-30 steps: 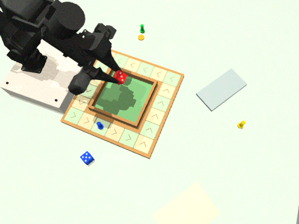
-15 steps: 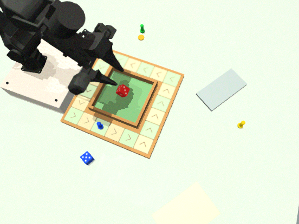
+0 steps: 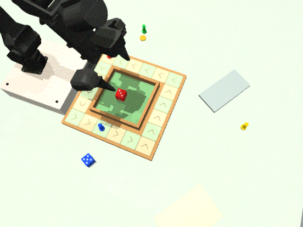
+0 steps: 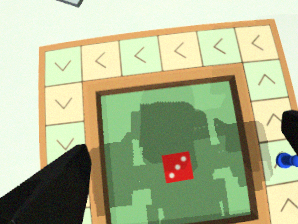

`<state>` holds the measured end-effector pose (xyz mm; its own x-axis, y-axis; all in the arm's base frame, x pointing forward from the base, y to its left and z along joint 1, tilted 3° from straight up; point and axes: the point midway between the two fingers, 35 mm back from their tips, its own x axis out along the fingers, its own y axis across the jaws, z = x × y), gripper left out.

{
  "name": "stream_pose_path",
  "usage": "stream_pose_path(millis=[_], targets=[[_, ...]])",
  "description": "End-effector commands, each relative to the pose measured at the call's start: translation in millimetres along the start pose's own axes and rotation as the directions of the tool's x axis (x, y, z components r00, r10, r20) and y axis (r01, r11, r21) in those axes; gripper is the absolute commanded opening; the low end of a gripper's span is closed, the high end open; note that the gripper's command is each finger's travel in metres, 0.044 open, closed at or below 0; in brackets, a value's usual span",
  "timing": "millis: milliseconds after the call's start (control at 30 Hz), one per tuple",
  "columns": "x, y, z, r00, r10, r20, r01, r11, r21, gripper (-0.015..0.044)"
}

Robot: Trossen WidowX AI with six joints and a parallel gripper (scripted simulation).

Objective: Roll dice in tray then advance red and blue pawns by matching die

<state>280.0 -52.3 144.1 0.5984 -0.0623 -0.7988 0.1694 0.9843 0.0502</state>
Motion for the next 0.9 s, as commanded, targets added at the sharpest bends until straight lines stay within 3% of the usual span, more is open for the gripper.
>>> stream_pose_path(millis=[0,267,367,567,867], targets=[[13,0,-3,0.983,-0.005,-0.183,0.004,1.000,-0.007,0.0440],[35,0,-10,0.844,-0.010,-0.537,0.003,1.000,-0.013,0.0440],[32,0,-8,0.881,-0.005,-0.472,0.004,1.000,-0.003,0.0440],[44,-43,-5,0.877,-0.016,-0.480,0.055,0.996,0.067,0.0282],[50,-186,-36,0.841,-0.037,-0.540,0.261,0.902,0.344,0.0275]])
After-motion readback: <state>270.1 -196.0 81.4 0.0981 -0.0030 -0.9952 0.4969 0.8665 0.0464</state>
